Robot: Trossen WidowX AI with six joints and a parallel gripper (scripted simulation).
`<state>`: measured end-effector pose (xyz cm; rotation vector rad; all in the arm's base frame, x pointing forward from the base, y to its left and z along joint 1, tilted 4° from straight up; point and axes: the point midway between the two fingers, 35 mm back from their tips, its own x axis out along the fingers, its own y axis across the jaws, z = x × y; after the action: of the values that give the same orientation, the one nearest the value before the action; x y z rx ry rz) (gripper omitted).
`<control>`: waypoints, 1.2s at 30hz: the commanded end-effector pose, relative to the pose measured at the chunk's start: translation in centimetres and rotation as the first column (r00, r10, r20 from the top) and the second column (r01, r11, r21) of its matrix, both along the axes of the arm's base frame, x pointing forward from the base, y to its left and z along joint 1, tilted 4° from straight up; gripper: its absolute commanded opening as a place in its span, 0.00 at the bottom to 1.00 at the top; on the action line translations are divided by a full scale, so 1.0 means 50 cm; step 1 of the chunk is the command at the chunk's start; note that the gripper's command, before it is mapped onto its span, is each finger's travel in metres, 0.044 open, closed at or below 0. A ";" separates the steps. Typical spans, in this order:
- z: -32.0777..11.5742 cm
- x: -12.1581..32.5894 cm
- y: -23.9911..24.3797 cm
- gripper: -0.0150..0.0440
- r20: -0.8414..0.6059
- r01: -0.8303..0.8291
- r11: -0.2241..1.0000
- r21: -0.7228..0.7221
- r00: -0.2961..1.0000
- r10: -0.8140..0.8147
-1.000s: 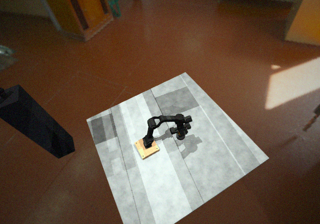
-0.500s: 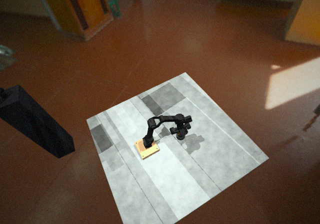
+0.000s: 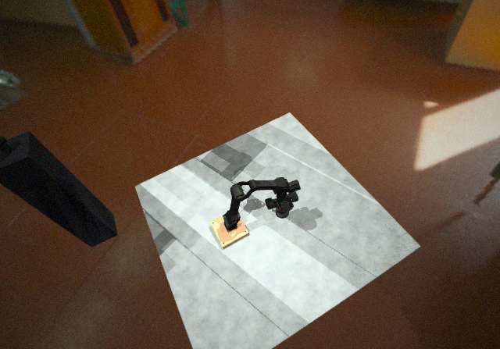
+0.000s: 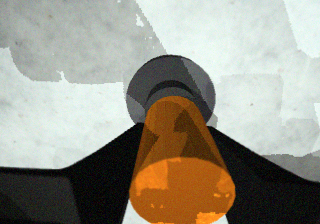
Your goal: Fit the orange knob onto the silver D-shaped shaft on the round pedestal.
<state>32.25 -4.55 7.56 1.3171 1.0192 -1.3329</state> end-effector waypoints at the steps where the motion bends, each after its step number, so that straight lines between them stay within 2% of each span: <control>1: -0.001 0.003 -0.002 0.25 0.001 -0.012 1.000 -0.002 1.000 0.012; 28: -0.027 0.001 -0.002 0.25 0.002 -0.008 1.000 0.001 1.000 0.008; 36: -0.027 0.001 -0.002 0.61 0.002 -0.008 1.000 0.001 1.000 0.008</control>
<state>32.31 -4.67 6.17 1.3133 1.0233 -1.3247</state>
